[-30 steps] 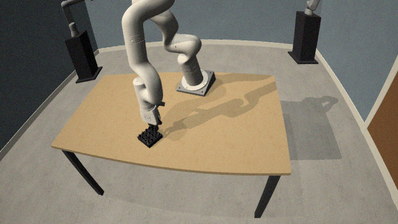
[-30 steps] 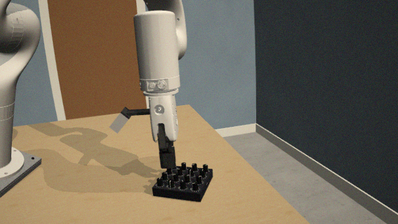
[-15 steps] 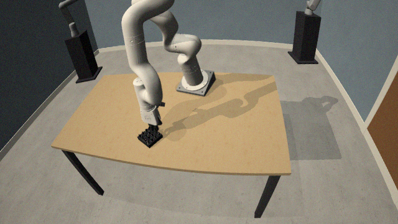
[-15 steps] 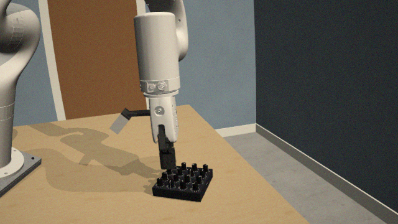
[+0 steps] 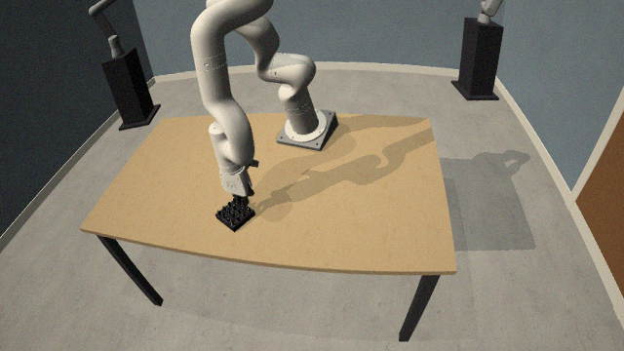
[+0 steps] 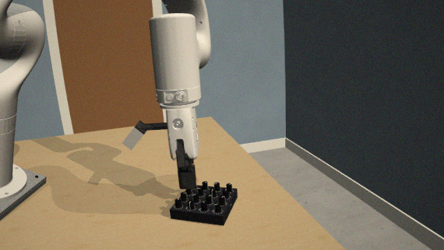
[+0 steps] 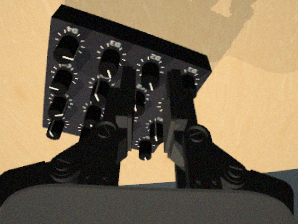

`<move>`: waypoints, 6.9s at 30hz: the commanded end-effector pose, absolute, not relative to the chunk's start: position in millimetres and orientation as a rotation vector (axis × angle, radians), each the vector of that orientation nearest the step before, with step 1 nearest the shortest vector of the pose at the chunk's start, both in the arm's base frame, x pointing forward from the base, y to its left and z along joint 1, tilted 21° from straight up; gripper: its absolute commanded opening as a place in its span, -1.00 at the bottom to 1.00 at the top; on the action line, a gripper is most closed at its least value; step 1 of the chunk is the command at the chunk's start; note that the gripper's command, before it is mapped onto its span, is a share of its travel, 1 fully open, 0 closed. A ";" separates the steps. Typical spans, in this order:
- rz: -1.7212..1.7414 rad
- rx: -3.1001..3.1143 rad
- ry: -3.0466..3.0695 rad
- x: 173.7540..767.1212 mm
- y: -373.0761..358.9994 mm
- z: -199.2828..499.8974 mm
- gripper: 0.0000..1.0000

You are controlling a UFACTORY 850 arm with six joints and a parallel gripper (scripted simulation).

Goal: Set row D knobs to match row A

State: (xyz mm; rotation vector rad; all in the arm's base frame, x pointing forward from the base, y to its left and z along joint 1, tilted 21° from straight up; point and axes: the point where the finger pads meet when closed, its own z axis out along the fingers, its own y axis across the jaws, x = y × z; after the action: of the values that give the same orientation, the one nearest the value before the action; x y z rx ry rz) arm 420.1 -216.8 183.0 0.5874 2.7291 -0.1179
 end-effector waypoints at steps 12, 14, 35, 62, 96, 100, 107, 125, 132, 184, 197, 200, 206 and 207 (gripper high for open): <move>-0.117 0.587 2.727 420.6 -217.1 183.6 -0.61; -0.117 0.587 2.727 420.6 -217.1 183.6 -0.61; -0.117 0.587 2.727 423.0 -218.2 176.5 -0.61; -0.117 0.587 2.727 424.4 -218.9 172.3 -0.61; -0.117 0.587 2.727 424.4 -218.9 172.3 -0.84; -0.117 0.587 2.727 424.4 -218.9 172.3 -0.84; -0.117 0.587 2.727 424.4 -218.9 172.3 -0.84; -0.118 0.582 2.729 424.4 -218.9 172.3 -0.84; -0.128 0.528 2.741 424.4 -218.9 172.4 -0.84; -0.335 -0.733 2.753 424.4 -218.9 172.4 -0.84; -0.339 -0.759 2.748 424.4 -218.9 172.4 -0.84; -0.339 -0.759 2.748 424.4 -218.9 172.4 -0.84; -0.339 -0.759 2.748 424.4 -218.9 172.4 -0.61; -0.339 -0.759 2.748 424.4 -218.9 172.4 -0.61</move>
State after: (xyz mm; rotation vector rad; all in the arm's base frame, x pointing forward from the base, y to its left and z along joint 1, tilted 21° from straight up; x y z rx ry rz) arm 424.0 -218.6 171.8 -0.7583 2.7552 -0.3486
